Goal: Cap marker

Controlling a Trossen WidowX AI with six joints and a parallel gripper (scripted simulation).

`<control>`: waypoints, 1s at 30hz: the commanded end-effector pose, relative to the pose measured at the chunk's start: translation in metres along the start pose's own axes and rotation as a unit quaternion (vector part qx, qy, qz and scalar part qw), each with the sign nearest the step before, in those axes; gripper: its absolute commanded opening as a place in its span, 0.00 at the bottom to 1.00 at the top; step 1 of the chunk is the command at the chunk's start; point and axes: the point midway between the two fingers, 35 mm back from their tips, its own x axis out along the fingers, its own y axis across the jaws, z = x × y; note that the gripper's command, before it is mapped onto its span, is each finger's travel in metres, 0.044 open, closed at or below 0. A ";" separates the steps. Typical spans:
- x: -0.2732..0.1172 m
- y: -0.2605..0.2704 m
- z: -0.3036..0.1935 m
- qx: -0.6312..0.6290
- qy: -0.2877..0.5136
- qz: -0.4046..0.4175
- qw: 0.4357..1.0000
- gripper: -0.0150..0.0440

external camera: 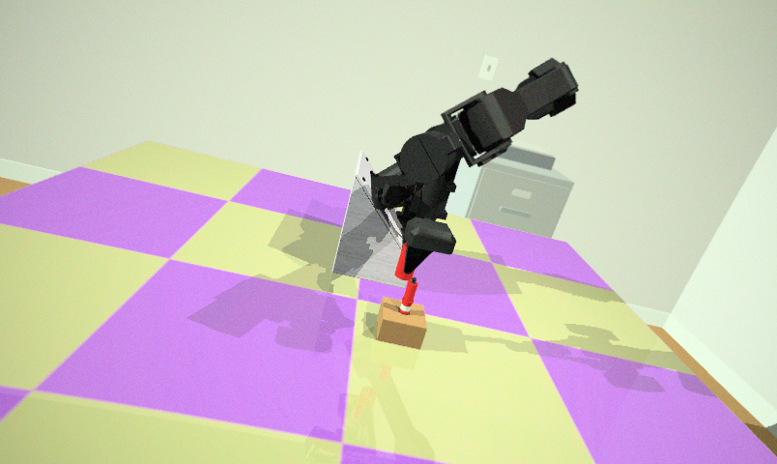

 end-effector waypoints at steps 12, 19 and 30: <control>-0.008 -0.018 -0.022 0.000 0.002 0.002 1.000 0.25; -0.002 -0.018 -0.022 0.000 0.002 0.002 1.000 0.25; 0.015 -0.017 -0.022 0.000 0.002 0.003 1.000 0.25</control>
